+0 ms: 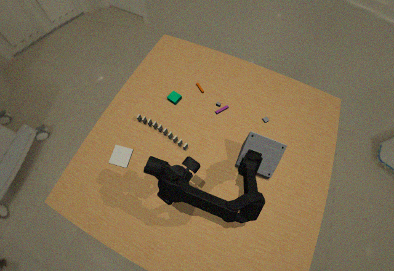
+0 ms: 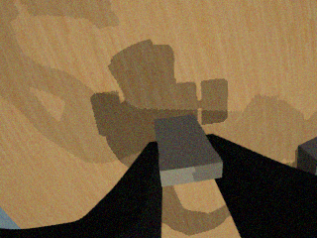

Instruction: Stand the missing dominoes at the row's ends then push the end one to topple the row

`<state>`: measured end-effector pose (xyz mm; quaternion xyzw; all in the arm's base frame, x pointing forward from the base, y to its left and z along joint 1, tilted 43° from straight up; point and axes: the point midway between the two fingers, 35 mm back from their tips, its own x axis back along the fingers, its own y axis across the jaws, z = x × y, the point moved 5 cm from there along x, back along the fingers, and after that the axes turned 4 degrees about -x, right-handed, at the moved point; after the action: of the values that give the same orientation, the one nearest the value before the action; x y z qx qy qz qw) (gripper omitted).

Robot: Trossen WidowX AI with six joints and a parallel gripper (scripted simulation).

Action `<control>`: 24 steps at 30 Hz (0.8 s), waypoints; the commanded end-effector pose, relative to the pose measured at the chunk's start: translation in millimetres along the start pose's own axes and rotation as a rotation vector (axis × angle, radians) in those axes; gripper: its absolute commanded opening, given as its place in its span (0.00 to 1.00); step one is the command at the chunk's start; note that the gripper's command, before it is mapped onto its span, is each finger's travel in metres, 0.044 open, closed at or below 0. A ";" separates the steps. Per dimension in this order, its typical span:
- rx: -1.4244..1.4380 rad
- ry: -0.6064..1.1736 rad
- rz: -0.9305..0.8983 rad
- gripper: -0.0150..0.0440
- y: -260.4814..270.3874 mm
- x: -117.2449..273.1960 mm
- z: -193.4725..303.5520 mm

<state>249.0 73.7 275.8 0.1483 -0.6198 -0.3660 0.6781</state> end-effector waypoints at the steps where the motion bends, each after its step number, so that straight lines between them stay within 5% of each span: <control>1: 0.000 -0.003 0.007 0.44 -15.4 1.9 -16.5; 11: -0.004 -0.001 0.010 0.44 -160.4 2.8 -93.0; 24: -0.003 -0.004 0.014 0.44 -164.3 -37.3 -100.5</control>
<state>293.6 -49.3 136.7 0.1426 -0.6284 -0.3585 0.6755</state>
